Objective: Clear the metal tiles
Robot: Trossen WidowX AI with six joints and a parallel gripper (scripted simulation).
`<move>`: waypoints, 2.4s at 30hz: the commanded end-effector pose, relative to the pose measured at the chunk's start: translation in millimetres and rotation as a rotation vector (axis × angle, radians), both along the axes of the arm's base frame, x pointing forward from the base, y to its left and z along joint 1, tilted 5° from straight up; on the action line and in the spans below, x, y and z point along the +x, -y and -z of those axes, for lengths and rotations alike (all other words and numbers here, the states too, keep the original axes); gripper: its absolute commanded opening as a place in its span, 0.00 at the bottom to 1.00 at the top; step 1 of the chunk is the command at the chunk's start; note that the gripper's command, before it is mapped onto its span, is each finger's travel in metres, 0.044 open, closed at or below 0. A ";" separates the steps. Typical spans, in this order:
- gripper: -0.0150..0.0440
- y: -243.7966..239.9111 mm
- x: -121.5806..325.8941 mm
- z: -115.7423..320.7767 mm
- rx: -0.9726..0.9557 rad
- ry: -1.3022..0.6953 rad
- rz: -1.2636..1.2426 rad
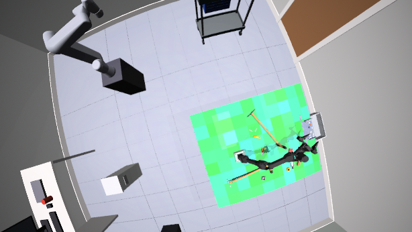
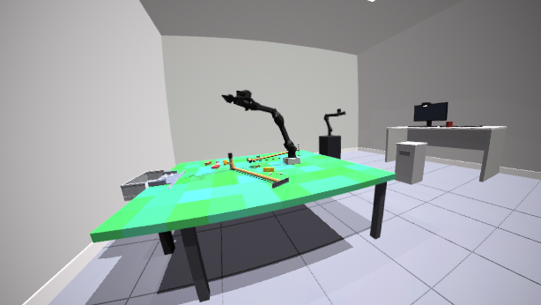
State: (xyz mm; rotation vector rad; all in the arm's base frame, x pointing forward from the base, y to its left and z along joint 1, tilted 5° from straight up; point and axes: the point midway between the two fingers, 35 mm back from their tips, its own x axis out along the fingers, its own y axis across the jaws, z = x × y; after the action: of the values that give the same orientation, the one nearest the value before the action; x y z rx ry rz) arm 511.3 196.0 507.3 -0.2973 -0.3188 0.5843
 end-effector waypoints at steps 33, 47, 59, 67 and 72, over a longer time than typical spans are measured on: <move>1.00 113.4 68.4 2.4 -0.112 0.306 0.158; 1.00 113.4 68.4 2.4 -0.112 0.306 0.158; 1.00 113.4 68.4 2.4 -0.112 0.306 0.158; 0.73 100.4 72.9 15.1 -0.097 0.233 0.142; 0.51 85.8 76.7 29.9 -0.084 0.152 0.125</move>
State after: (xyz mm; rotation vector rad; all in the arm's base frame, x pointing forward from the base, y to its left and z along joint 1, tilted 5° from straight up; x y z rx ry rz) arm 584.8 100.0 489.5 -0.4720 -0.4727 0.4339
